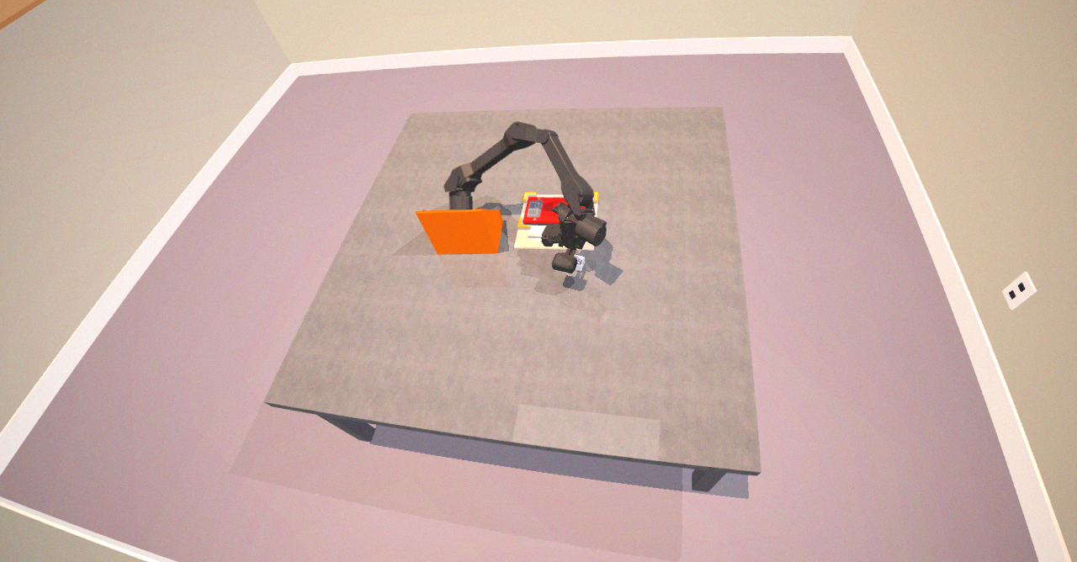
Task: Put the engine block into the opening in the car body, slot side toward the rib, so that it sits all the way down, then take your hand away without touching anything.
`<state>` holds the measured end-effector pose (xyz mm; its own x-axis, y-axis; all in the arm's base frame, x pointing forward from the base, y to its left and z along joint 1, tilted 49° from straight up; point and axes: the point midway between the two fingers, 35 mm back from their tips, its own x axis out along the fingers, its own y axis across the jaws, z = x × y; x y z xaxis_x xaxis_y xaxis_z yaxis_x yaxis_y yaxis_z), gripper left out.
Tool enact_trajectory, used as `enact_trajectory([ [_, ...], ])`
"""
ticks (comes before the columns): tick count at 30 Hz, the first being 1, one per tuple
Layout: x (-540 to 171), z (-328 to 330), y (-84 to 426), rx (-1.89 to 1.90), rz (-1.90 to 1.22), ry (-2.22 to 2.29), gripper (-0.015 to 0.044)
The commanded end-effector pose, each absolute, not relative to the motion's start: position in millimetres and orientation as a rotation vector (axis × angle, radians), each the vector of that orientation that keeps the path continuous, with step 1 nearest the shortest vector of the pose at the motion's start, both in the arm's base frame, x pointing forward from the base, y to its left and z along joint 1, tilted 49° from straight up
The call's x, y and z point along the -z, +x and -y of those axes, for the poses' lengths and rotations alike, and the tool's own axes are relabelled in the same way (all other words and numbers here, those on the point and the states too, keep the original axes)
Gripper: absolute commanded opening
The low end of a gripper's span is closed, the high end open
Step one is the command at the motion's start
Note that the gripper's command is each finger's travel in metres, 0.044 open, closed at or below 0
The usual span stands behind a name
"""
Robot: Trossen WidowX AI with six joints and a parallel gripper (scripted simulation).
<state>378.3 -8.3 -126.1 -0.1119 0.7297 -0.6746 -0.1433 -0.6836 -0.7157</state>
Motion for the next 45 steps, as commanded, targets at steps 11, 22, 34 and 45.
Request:
enact_trajectory([
  [11,128.9,5.6,375.6,-1.854,0.649,-1.544,0.0151],
  [22,126.3,9.0,377.0,-1.854,0.648,-1.545,0.0000],
  [34,103.6,37.2,386.2,-1.856,0.643,-1.549,0.0000],
  [45,80.7,63.1,390.5,-1.857,0.641,-1.549,0.0000],
])
